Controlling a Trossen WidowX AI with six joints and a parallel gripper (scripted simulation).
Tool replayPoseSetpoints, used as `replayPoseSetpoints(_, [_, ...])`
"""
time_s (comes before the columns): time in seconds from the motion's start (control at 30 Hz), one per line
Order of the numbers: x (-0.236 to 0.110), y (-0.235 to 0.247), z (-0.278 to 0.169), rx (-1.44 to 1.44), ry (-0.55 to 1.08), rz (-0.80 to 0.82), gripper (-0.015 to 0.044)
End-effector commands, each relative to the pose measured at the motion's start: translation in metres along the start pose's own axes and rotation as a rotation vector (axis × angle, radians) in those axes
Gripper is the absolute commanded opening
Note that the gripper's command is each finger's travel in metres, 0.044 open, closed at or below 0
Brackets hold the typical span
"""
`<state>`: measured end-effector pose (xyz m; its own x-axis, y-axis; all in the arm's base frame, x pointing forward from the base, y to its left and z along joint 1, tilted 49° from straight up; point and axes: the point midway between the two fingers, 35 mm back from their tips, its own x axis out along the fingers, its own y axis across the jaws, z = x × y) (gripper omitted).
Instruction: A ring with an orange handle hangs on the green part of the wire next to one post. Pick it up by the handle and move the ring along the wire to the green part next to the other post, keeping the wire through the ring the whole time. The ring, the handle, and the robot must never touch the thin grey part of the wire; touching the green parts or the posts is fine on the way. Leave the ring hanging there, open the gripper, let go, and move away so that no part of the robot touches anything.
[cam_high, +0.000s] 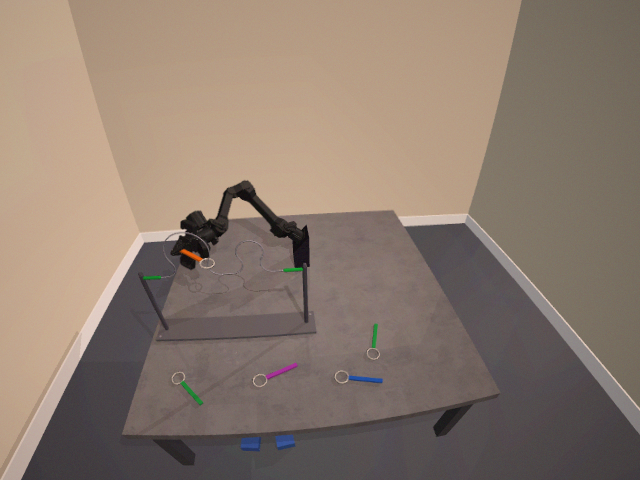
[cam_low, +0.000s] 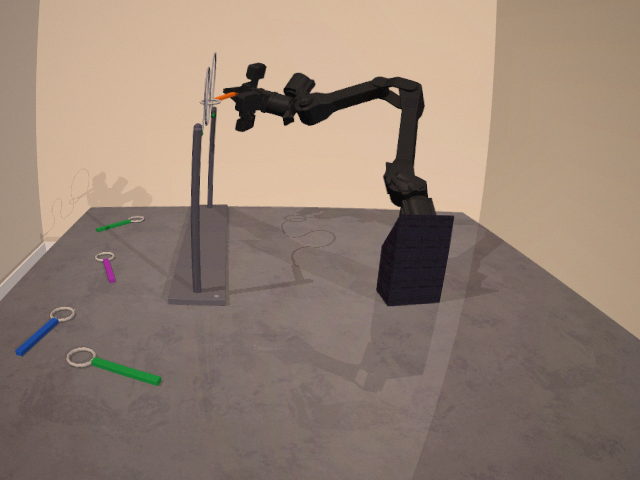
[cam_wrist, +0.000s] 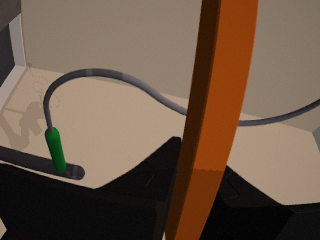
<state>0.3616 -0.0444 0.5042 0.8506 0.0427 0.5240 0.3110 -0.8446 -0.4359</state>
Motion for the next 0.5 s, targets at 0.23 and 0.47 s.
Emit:
replayPoseSetpoints(0.23, [-0.008, 0.040, 0.006, 0.219, 0.028, 0.129, -0.0150])
replayPoseSetpoints(0.47, [-0.015, 0.063, 0.014, 0.363, 0.048, 0.211, -0.0150])
